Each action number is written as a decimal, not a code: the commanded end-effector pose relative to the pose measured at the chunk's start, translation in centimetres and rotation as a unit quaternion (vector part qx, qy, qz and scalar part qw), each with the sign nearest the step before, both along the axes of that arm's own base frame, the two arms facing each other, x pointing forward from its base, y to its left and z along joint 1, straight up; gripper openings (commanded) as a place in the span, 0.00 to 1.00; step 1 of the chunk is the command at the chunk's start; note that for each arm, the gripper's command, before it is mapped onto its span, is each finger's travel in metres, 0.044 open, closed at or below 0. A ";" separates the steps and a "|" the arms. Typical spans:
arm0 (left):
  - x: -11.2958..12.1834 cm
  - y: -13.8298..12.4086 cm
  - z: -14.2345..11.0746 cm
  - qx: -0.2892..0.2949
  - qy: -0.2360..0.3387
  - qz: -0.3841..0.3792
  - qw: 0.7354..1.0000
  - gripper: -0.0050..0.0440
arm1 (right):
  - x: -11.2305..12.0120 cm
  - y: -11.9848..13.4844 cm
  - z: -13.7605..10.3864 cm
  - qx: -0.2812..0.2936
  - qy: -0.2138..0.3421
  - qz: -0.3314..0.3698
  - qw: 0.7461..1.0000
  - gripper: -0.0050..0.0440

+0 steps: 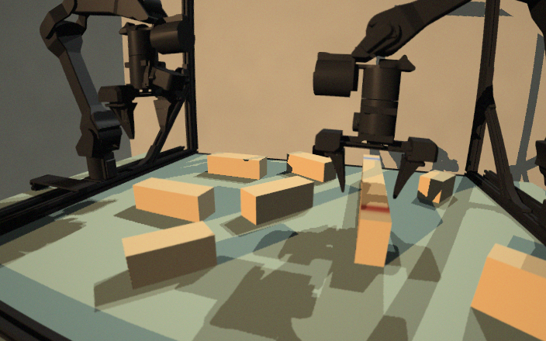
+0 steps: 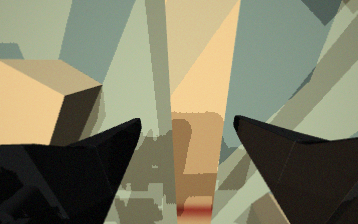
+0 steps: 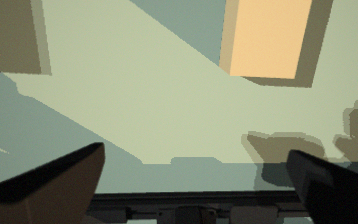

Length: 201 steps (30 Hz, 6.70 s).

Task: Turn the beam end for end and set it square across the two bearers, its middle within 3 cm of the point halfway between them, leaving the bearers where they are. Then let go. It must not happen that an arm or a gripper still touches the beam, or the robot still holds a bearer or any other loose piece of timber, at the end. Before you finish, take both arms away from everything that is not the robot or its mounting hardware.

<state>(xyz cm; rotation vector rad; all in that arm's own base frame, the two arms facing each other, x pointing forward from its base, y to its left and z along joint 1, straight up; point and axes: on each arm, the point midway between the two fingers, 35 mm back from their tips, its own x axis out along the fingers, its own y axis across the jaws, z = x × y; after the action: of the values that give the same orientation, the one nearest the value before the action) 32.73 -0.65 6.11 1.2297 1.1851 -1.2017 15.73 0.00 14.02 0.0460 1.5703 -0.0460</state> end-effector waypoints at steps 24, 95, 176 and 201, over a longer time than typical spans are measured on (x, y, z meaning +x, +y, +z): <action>-0.7 0.0 -3.9 0.000 0.012 -0.002 1.000 0.60 | 0.0 0.0 0.1 0.000 0.000 -0.001 1.000 1.00; -0.8 0.0 3.1 0.000 0.012 -0.002 1.000 0.10 | 0.0 0.0 0.1 0.000 0.000 -0.001 1.000 1.00; 0.5 -2.1 3.4 -0.003 0.011 0.288 0.958 0.10 | 0.0 0.0 0.1 0.000 0.000 -0.001 1.000 1.00; 1.3 -3.0 3.4 -0.004 0.011 0.393 0.919 0.10 | 0.0 0.0 0.1 0.000 0.000 -0.001 1.000 1.00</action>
<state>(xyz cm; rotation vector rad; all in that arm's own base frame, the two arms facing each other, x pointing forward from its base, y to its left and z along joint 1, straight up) 33.38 -3.40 9.01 0.6238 1.4982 -0.6319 15.77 0.00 14.06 0.0462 1.5689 -0.0461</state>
